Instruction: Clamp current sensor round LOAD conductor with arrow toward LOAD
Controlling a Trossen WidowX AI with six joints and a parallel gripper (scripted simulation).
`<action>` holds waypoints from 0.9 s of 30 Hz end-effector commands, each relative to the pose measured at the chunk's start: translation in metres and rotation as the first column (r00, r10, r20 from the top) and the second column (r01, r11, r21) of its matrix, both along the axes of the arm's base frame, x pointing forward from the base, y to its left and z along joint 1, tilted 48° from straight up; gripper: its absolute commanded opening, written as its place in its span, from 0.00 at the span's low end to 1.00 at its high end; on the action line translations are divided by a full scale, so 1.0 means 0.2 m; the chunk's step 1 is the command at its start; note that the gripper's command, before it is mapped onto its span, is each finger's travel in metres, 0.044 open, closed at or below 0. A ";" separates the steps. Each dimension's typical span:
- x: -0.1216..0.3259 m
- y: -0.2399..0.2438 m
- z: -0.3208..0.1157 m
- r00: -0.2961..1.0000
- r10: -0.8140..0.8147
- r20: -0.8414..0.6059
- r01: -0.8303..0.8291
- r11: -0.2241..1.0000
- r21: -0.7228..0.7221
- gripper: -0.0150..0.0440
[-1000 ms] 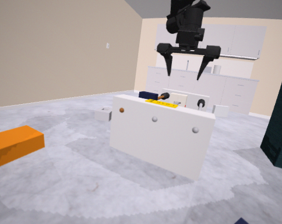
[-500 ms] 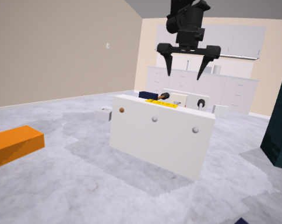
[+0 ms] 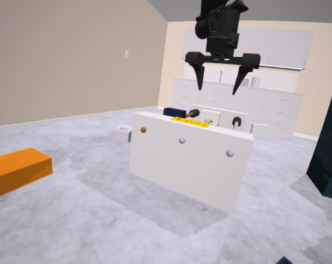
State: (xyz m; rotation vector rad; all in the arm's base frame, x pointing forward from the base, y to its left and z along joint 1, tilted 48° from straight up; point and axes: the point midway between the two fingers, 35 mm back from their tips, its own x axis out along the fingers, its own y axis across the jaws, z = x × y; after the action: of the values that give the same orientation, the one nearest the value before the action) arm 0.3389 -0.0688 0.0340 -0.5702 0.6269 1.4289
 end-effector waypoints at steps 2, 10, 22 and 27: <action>-0.04 0.08 0.07 0.969 -0.182 -0.169 0.164 0.980 -0.115 1.00; -0.13 0.22 0.18 0.672 -0.666 -0.322 0.545 0.740 -0.394 1.00; -0.25 0.32 0.28 0.154 -0.956 -0.248 0.818 0.264 -0.511 1.00; -0.28 0.34 0.31 -0.046 -0.970 -0.237 0.864 0.080 -0.497 1.00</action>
State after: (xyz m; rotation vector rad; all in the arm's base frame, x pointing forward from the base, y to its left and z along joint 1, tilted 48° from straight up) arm 0.3062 -0.0166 0.0794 -0.1024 1.3191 0.6418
